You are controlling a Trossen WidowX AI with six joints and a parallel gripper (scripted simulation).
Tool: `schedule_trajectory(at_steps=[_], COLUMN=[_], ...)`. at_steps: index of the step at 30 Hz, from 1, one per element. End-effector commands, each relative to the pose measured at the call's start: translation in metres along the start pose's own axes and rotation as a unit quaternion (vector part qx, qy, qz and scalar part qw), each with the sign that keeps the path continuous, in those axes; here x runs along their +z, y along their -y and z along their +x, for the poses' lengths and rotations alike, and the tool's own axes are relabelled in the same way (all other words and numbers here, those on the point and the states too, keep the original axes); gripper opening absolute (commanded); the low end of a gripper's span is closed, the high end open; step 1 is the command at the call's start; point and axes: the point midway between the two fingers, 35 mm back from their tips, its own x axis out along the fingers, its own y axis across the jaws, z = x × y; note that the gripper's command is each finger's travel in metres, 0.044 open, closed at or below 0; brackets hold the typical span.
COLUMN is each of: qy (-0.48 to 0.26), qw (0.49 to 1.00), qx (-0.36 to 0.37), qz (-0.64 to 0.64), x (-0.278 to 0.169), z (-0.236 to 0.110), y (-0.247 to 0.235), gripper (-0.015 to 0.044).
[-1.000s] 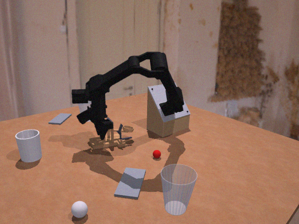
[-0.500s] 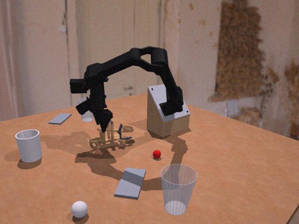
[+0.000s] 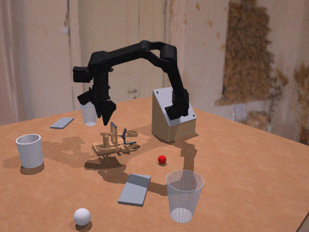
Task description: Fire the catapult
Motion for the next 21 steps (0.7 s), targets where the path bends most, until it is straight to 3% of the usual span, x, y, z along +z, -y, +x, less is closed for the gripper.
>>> schedule_trajectory(at_steps=[1,21], qy=[-0.004,-0.004], qw=[1.000,1.000], qx=[0.002,0.003], qz=[0.001,0.001], x=[-0.002,-0.001], z=[0.030,0.064], y=[-0.002,-0.002], gripper=[0.0440,0.0440])
